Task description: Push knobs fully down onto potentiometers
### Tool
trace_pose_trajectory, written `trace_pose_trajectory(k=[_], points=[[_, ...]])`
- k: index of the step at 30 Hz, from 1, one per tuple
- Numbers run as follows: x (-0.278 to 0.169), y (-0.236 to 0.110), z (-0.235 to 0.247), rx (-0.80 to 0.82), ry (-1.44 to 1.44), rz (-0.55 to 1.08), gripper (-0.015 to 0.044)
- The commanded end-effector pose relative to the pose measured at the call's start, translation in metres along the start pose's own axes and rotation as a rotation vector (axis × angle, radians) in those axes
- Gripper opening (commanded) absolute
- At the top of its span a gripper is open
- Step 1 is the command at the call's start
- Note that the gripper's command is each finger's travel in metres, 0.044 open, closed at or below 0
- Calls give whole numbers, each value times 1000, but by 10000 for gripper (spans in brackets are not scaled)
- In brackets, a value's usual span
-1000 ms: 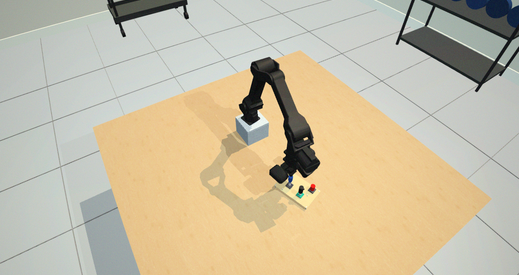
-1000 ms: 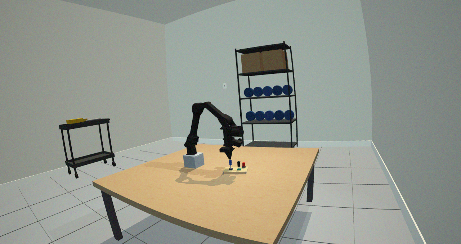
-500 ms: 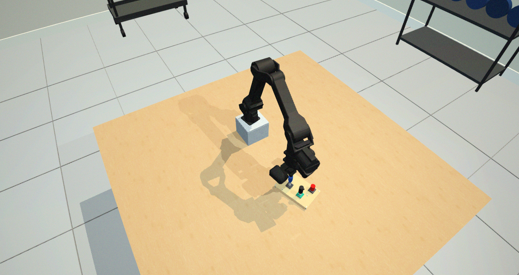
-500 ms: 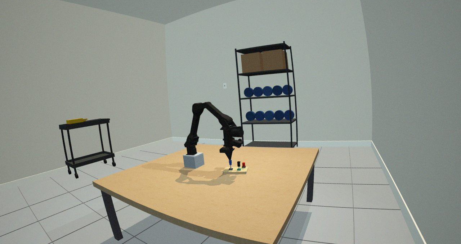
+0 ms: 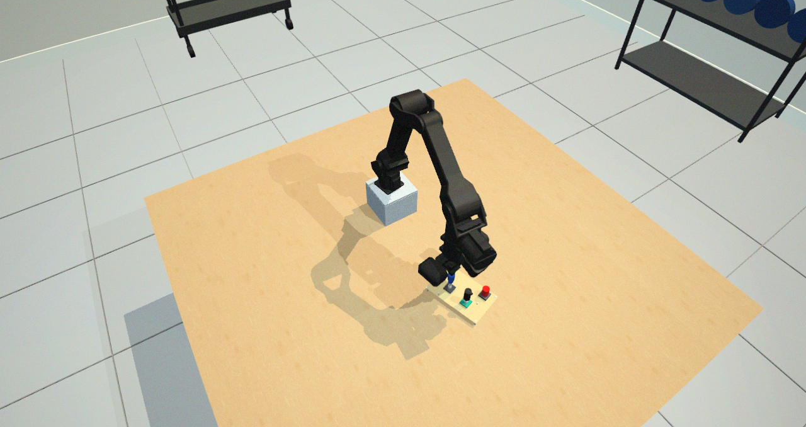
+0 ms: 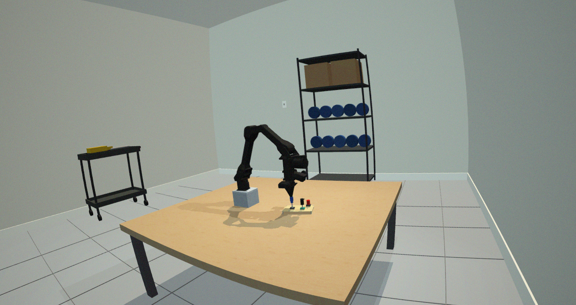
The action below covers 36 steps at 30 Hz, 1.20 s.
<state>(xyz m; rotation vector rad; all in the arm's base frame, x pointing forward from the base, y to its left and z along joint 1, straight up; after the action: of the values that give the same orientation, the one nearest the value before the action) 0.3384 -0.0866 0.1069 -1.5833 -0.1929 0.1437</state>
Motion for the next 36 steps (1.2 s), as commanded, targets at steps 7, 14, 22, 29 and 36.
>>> trace_pose_trajectory(k=[7, 14, 22, 29, 36], points=[[0, 0, 0, 3, 6, -2, 0], [0, 1, 0, 3, 6, -2, 0], [0, 7, 0, 3, 6, -2, 0], [0, 8, 0, 3, 6, -2, 0], [0, 13, 0, 3, 6, -2, 0]])
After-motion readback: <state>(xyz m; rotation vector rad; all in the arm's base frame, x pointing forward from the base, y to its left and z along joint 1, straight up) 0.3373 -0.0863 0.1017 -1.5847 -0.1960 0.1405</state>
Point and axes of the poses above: the point midway between the two fingers, 35 mm back from their tips, its own y axis out along the fingers, its own z axis across the jaws, x = y × z, the point moved 7 cm from there along -y, back along the fingers, and after that the axes turned 12 degrees about -y, right-handed, at the moved point
